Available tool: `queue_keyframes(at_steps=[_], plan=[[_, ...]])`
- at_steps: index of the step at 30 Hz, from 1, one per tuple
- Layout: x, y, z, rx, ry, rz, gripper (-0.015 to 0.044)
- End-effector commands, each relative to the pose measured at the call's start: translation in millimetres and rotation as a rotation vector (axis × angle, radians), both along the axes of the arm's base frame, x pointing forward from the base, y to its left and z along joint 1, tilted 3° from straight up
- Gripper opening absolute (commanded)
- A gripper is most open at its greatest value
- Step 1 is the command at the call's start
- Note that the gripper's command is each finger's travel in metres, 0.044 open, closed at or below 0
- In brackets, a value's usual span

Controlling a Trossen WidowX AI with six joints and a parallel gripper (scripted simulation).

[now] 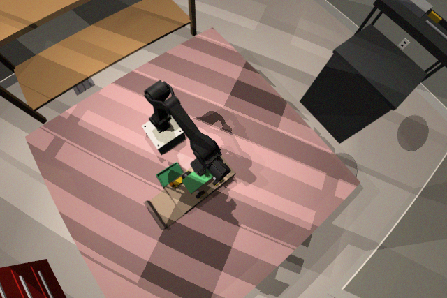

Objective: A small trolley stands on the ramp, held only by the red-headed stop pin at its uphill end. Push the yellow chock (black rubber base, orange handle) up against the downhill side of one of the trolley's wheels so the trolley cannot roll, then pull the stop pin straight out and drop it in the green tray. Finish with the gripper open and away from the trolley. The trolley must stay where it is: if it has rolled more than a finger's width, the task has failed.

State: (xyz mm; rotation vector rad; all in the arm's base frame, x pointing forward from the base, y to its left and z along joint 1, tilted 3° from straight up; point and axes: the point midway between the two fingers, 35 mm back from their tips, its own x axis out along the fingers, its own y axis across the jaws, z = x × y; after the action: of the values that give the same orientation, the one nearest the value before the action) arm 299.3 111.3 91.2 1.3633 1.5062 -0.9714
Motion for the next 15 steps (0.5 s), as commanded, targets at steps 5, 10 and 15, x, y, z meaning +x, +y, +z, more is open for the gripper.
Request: queue_keyframes(at_steps=[5, 10, 15], plan=[[0.2, -0.7, 7.7, 0.005, -0.003, 0.004, 0.0000], [-0.2, -1.7, 10.4, 0.005, -0.003, 0.004, 0.0000], [-0.3, -2.4, 13.0, 0.005, -0.003, 0.004, 0.0000]])
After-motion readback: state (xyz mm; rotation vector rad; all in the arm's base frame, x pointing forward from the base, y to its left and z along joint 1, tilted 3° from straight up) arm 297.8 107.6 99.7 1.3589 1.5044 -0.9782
